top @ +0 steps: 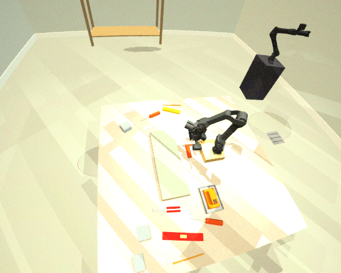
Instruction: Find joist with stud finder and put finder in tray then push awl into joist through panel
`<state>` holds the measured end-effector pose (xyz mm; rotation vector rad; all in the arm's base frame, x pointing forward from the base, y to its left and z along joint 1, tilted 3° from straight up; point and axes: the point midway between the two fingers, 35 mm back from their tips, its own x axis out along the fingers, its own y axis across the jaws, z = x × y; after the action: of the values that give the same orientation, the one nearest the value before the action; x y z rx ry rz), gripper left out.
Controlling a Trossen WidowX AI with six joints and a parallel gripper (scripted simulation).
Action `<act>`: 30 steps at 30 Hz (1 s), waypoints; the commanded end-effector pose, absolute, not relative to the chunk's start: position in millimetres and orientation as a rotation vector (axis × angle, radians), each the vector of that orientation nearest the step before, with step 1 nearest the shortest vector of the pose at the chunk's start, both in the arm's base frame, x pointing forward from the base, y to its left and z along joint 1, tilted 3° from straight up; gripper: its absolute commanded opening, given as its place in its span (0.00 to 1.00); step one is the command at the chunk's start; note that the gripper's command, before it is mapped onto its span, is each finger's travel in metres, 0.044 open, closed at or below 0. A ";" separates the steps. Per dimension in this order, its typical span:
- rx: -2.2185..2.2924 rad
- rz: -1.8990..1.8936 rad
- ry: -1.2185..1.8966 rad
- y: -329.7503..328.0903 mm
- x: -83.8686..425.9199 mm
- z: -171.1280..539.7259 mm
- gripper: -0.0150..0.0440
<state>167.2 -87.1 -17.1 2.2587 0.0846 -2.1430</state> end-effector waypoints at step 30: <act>2.255 -2.150 0.074 -91.7 174.2 18.6 0.25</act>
<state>168.9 -88.1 1.9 2.2476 0.0920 -2.1619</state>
